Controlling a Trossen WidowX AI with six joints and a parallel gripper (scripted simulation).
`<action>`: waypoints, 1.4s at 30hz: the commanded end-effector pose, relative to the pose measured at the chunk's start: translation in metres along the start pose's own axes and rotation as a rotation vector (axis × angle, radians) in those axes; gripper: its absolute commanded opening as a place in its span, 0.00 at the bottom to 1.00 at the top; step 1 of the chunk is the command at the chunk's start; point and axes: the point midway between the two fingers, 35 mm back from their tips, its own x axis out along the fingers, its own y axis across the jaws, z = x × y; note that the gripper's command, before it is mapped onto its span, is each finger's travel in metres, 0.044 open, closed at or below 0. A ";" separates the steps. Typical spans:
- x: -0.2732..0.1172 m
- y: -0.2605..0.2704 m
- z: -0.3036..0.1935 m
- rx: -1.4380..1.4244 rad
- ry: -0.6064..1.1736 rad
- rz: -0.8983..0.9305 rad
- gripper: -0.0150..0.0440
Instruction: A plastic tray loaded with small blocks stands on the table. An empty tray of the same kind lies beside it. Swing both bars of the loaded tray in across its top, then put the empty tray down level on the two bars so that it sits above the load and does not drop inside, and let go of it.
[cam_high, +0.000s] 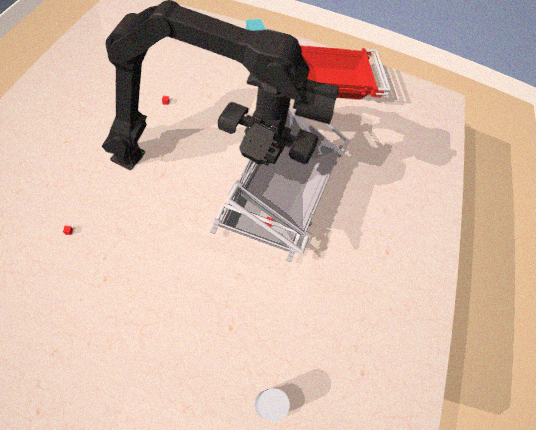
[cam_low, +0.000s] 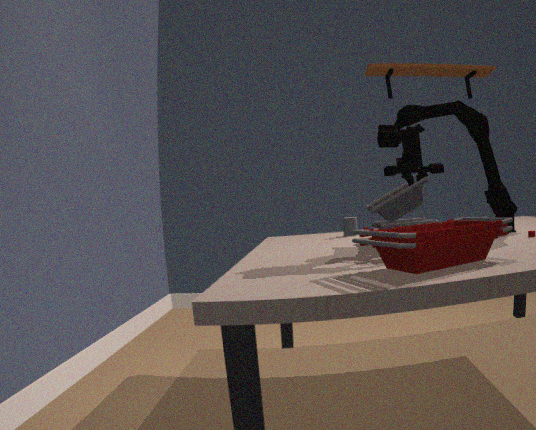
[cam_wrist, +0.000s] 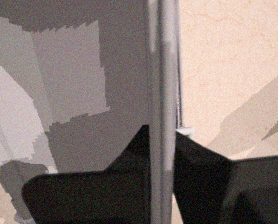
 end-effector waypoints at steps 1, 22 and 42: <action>0.004 0.001 0.000 -0.029 0.003 0.005 0.25; 0.014 -0.010 0.007 -0.072 0.003 -0.006 0.25; 0.020 -0.014 0.011 -0.072 0.002 -0.007 0.25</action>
